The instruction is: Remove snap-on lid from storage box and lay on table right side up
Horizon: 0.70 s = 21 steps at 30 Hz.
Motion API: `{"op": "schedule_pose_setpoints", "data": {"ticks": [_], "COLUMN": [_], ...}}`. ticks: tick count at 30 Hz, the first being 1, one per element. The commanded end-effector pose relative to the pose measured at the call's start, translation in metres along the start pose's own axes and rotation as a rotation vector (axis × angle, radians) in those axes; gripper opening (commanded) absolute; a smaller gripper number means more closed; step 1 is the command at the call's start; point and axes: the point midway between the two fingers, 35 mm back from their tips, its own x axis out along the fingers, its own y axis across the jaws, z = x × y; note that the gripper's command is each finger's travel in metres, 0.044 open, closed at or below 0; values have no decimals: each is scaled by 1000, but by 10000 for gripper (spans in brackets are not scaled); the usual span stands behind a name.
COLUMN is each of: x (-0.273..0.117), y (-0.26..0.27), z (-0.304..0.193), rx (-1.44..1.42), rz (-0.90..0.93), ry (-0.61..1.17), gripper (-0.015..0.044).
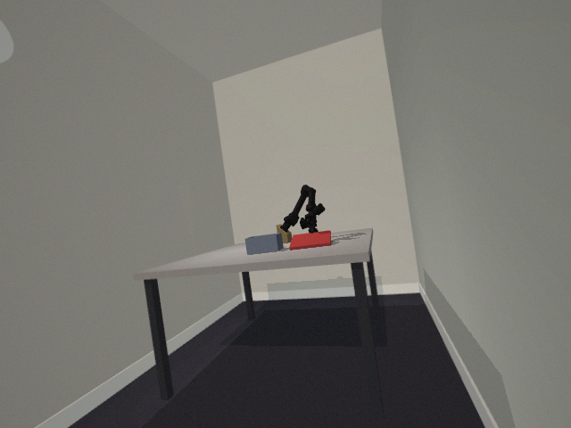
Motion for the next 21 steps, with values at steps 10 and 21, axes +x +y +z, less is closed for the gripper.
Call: {"op": "schedule_pose_setpoints", "data": {"ticks": [10, 21], "x": [-2, -18], "y": [1, -13], "z": [-1, -1], "rx": [2, 3], "rz": [-13, -14], "ry": [0, -1], "gripper": [301, 440]}}
